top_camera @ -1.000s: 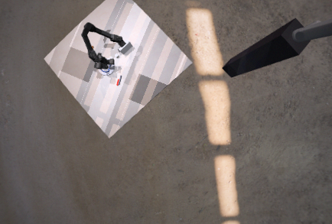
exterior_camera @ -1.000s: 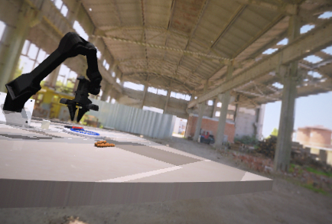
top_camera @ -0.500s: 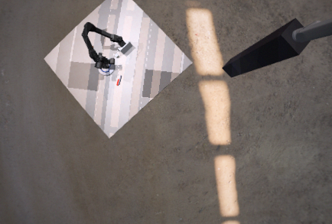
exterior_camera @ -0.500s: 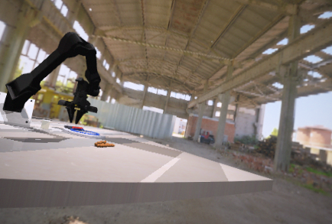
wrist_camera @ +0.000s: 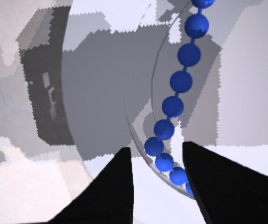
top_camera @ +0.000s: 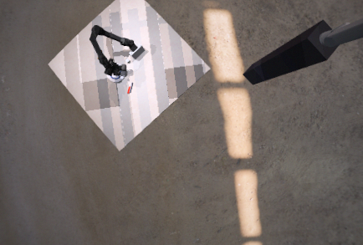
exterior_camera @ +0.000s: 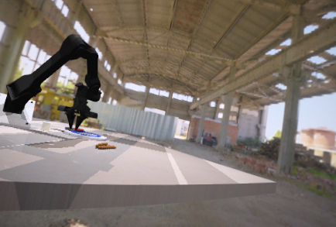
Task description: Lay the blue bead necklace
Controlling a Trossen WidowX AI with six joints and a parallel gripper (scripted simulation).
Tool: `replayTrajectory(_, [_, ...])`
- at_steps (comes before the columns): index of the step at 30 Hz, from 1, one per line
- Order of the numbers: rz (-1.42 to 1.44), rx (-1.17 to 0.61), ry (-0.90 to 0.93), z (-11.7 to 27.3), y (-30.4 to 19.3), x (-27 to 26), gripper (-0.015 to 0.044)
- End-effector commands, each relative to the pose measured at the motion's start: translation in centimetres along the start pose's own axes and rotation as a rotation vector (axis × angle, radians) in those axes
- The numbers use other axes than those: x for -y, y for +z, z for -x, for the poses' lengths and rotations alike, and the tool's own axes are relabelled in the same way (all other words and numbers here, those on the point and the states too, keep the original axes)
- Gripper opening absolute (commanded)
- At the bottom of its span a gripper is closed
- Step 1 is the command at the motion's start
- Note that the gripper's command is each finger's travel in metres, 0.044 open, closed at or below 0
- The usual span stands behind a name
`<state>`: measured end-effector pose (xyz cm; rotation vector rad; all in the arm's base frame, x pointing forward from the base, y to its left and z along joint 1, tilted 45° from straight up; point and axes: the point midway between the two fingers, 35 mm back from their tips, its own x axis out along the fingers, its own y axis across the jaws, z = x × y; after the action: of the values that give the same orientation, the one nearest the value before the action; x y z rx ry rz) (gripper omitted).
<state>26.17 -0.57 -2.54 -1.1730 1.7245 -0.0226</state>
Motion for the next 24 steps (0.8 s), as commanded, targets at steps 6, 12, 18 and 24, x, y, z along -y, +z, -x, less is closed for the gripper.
replayTrajectory(6, [0.002,-0.003,0.0,-0.53,-0.08,-0.01,0.0067])
replayTrajectory(12, [0.002,-0.003,0.0,-0.53,-0.08,-0.01,0.0])
replayTrajectory(18, [0.002,-0.003,0.0,-0.53,-0.08,-0.01,0.0])
replayTrajectory(24, [0.002,-0.003,0.0,-0.53,-0.08,-0.01,0.0])
